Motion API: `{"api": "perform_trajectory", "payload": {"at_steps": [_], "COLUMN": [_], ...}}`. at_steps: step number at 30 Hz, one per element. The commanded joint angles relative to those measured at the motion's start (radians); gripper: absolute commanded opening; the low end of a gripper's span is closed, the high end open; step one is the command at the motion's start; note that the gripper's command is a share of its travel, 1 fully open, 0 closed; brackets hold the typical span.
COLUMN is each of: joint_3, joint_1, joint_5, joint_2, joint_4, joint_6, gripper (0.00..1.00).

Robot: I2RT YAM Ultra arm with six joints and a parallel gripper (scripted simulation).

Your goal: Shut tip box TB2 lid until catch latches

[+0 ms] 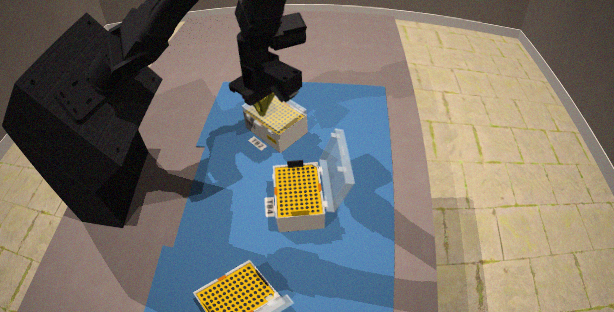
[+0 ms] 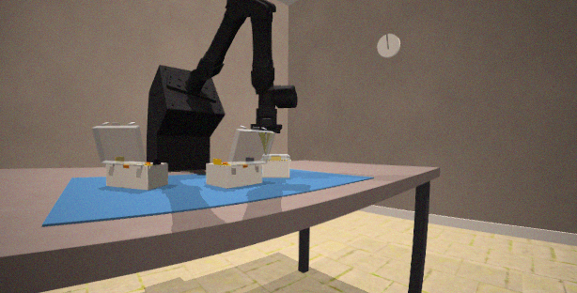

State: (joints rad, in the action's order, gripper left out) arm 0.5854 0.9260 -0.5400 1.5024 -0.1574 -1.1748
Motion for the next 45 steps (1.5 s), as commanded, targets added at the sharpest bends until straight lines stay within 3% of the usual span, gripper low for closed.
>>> {"api": "perform_trajectory", "payload": {"at_steps": [1, 39, 45], "joint_3": [0.004, 0.004, -0.002], "joint_1": [-0.020, -0.020, -0.005], "joint_5": [0.020, 0.020, 0.009], "joint_2": [0.038, 0.038, 0.005], "joint_4": [-0.056, -0.056, -0.024], "joint_6": [0.005, 0.005, -0.007], "gripper": [0.00, 0.00, 0.00]}}
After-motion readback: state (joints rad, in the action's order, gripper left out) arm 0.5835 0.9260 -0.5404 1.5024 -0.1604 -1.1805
